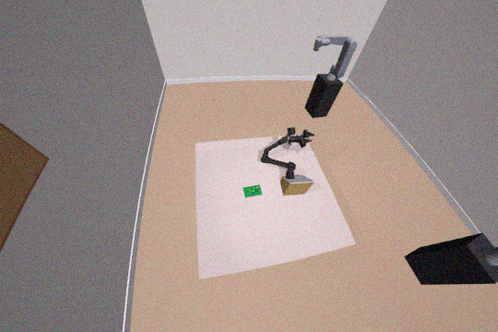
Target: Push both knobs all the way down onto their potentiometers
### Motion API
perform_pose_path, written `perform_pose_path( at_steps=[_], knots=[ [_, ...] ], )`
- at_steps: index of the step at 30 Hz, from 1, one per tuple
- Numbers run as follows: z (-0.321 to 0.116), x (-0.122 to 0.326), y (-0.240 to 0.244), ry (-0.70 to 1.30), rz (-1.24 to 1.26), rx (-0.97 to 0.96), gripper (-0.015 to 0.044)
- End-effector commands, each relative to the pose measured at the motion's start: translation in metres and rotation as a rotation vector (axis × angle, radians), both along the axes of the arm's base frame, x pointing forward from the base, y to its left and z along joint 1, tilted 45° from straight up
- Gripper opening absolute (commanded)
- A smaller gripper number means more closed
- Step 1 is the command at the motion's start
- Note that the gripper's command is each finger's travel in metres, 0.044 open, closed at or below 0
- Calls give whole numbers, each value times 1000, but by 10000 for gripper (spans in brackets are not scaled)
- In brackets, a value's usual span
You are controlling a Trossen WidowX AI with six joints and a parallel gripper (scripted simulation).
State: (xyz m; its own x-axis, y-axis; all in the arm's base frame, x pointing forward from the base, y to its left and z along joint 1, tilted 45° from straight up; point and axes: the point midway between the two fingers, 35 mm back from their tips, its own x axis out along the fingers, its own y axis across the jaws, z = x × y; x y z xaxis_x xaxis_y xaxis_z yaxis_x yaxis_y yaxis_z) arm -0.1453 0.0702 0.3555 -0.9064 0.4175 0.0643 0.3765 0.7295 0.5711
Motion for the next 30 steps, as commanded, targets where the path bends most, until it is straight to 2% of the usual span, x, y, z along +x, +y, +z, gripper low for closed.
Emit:
perform_pose_path(
  at_steps=[1, 15, 30],
  knots=[
    [0, 0, 1, -4, -4, 1, 374],
    [-27, 6, 79, -317, -334, 69, 6],
    [-68, 55, 160, -748, -612, 51, 0]
  ],
)
